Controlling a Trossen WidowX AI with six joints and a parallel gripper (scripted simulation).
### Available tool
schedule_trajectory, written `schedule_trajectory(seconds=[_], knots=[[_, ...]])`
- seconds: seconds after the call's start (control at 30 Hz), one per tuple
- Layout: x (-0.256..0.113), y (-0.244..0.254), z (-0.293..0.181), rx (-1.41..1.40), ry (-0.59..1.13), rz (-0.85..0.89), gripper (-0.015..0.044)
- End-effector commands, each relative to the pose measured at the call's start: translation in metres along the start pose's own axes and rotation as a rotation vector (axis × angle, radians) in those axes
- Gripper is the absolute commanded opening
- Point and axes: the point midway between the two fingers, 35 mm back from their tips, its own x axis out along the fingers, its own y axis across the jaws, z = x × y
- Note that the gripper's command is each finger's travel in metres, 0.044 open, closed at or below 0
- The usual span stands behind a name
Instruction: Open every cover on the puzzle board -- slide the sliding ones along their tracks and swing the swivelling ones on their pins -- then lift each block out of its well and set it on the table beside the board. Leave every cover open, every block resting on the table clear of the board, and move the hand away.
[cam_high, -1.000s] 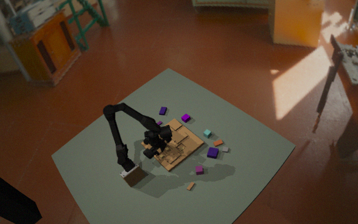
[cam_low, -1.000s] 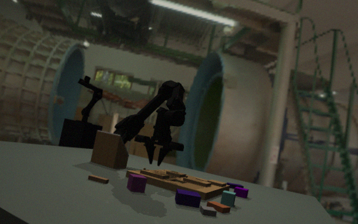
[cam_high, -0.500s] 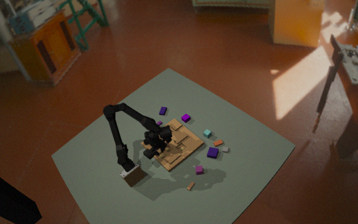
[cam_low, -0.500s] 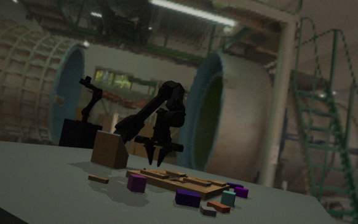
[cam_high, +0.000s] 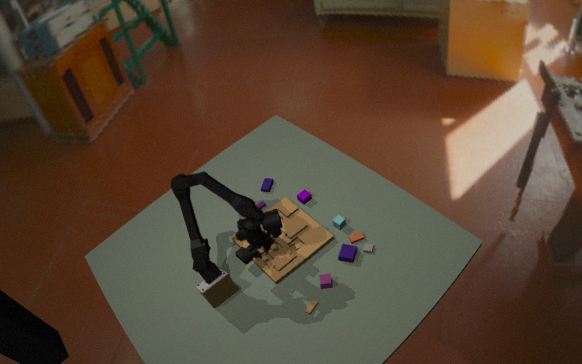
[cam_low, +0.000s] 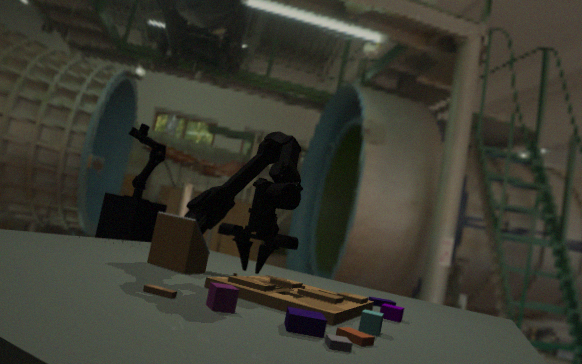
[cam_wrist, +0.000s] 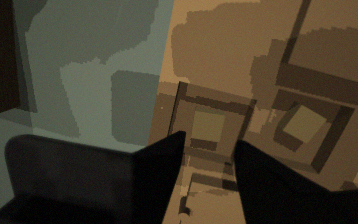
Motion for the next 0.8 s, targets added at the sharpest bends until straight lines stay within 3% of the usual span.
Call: schedule_trajectory(seconds=[0.0,0.77], knots=[[0.005,0.000,0.001,0.005,-0.007,-0.001,0.0144],[0.021,0.001,0.002,0.005,-0.008,-0.001,0.0144]])
